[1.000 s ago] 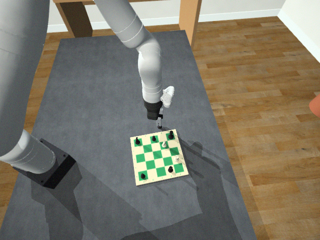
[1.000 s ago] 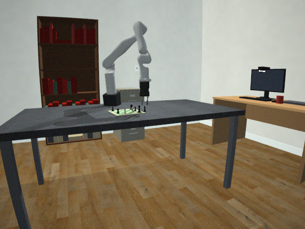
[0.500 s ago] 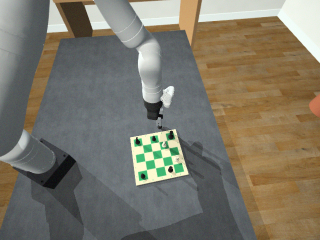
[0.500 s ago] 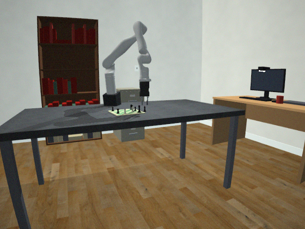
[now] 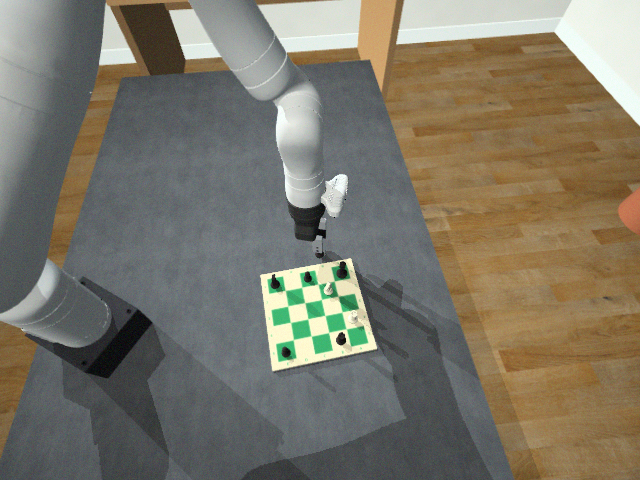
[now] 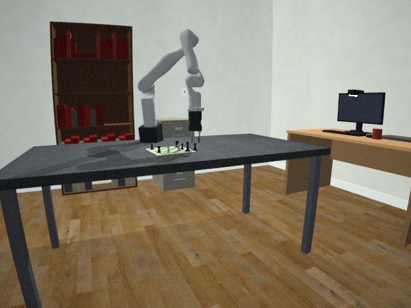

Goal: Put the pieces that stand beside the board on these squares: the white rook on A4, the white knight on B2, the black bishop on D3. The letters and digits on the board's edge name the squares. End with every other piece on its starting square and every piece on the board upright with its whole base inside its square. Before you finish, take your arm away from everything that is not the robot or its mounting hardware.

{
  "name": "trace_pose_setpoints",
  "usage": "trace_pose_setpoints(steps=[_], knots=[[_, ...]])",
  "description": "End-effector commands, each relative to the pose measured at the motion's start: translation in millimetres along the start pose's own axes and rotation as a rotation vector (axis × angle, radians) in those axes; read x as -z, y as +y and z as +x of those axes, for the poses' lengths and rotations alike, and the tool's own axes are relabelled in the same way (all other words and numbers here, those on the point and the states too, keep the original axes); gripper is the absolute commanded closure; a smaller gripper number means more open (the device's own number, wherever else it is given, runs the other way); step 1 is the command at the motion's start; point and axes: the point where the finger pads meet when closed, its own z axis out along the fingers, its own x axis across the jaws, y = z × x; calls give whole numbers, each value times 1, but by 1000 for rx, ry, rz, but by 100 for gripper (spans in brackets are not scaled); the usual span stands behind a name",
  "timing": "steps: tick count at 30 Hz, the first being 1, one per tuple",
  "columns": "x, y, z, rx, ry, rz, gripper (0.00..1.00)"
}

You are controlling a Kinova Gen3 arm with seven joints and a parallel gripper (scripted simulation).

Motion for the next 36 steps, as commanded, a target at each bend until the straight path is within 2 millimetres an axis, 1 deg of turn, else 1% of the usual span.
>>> trace_pose_setpoints(steps=[1,14,36], knots=[[-5,-1,3,-4,5,-2,27],[-27,-1,3,-4,5,-2,27],[-28,-1,3,-4,5,-2,27]])
